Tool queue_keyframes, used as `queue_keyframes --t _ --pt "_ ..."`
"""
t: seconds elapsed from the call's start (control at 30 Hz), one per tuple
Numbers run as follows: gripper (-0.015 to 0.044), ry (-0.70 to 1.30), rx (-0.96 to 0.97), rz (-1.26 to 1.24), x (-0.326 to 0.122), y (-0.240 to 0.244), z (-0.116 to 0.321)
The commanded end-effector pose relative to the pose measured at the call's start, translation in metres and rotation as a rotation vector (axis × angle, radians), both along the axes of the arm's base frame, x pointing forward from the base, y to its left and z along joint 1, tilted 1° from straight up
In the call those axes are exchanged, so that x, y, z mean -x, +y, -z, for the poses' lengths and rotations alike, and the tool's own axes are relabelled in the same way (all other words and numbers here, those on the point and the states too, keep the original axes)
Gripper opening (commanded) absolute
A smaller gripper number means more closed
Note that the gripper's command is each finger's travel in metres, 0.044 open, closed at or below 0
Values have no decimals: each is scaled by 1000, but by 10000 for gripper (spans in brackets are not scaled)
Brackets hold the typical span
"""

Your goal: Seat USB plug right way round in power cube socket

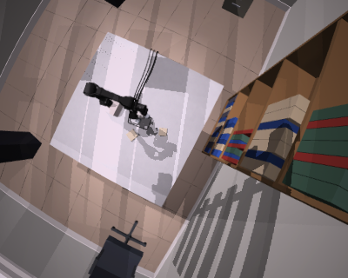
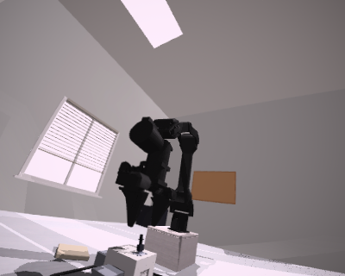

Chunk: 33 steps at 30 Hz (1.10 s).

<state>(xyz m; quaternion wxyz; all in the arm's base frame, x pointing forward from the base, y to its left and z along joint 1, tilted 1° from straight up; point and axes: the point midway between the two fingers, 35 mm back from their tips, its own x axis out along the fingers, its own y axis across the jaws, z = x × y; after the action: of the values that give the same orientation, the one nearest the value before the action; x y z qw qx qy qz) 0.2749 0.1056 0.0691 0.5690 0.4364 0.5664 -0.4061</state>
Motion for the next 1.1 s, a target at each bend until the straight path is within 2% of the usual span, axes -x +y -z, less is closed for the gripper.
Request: queue_keyframes --t 0.0,0.8,1.07 --pt "440 7 7 5 2 -1 7" --pt "440 7 7 5 2 -1 23" --pt "230 4 2 0 0 0 21"
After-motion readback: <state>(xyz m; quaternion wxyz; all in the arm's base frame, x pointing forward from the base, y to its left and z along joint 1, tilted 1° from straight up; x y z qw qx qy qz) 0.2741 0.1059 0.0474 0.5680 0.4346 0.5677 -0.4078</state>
